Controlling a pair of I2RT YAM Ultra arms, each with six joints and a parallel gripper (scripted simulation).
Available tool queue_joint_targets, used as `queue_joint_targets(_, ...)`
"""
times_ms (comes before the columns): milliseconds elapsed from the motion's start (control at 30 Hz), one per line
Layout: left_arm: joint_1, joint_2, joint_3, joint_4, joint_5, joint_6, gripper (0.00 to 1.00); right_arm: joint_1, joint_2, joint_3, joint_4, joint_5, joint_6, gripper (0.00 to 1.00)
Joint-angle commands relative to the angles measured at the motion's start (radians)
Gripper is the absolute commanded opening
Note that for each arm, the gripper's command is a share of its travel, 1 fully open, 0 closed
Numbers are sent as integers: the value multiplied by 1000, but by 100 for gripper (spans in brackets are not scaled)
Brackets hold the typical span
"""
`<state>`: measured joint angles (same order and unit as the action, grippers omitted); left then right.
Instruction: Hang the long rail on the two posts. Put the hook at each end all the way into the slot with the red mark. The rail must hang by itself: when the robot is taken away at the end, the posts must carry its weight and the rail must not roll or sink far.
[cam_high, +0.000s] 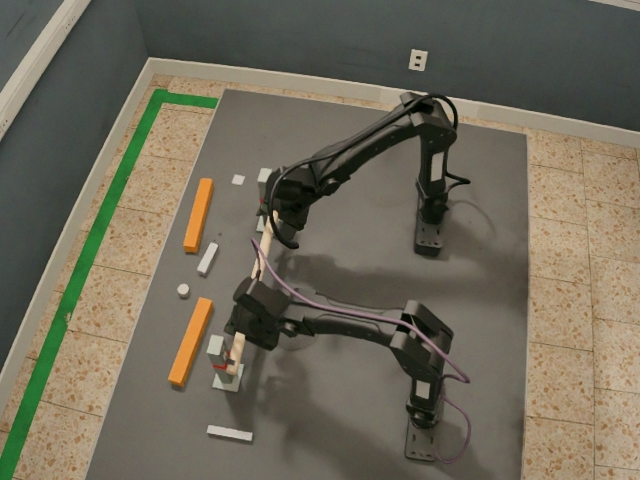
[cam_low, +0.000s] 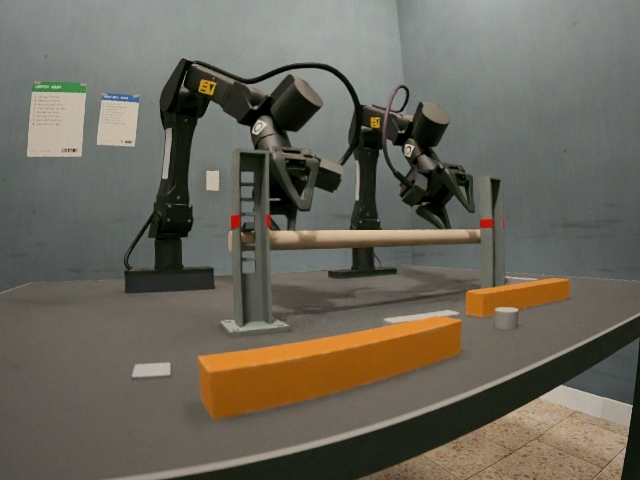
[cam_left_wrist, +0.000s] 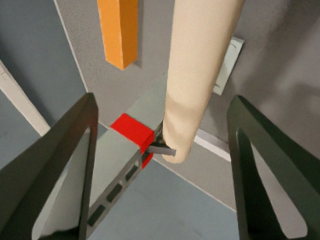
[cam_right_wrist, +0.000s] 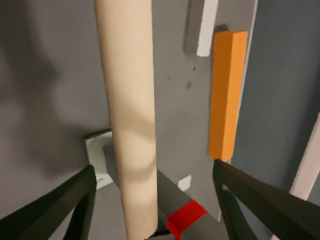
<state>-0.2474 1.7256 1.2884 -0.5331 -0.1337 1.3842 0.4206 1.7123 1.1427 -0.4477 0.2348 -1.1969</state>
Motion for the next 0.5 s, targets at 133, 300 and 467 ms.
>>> queue_joint_targets(133,-14,-67,3,-34,-5,-20,71,22,-75,3,-35,16,25,74)
queue_joint_targets(300,-14,-83,83,-116,-7,-20,71,22,-101,75,-117,16,25,74)
queue_joint_targets(467,-22,-125,114,-191,-10,-27,71,37,-149,104,-197,23,37,74)
